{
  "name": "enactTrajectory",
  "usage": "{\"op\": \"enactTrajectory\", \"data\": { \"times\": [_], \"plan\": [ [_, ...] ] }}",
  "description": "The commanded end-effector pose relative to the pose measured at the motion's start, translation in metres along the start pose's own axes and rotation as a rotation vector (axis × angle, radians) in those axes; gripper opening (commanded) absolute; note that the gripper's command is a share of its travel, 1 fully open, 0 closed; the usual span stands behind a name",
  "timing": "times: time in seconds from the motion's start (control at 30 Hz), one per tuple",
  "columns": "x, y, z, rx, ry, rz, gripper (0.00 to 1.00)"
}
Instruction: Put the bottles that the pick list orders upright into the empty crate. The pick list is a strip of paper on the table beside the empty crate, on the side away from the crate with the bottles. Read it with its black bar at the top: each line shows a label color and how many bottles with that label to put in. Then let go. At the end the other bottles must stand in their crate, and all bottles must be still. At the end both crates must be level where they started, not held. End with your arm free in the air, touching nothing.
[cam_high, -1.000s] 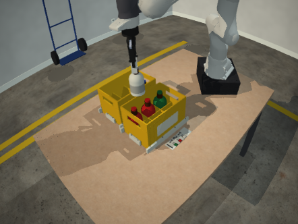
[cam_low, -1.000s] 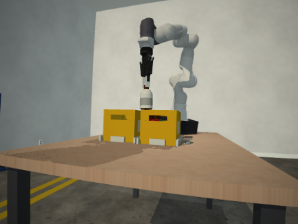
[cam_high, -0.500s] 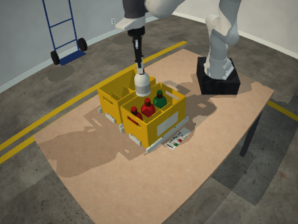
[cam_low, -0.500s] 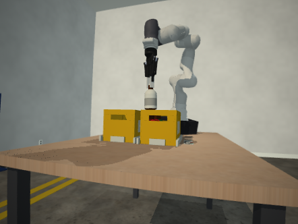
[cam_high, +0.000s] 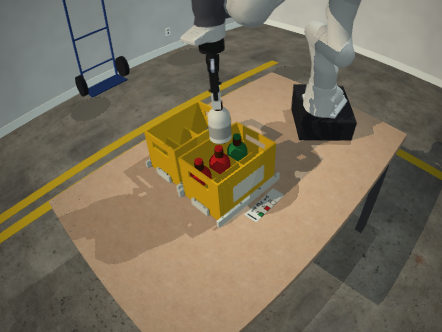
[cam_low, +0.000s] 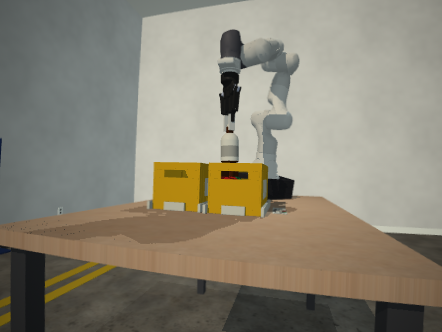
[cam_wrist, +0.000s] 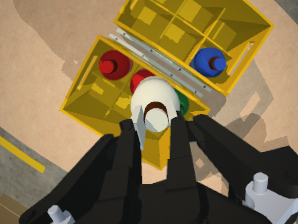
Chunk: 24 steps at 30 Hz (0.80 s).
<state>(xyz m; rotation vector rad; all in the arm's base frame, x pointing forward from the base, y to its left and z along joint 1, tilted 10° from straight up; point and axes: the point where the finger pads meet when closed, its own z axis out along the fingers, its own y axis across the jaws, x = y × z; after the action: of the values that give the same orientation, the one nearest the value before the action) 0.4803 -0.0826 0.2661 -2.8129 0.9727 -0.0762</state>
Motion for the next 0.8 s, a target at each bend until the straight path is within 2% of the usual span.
{"op": "enactTrajectory", "data": {
  "times": [0.0, 0.77],
  "plan": [
    [0.0, -0.004, -0.005, 0.007, 0.014, 0.011, 0.0],
    [-0.042, -0.011, -0.004, 0.007, 0.014, 0.011, 0.0]
  ]
}}
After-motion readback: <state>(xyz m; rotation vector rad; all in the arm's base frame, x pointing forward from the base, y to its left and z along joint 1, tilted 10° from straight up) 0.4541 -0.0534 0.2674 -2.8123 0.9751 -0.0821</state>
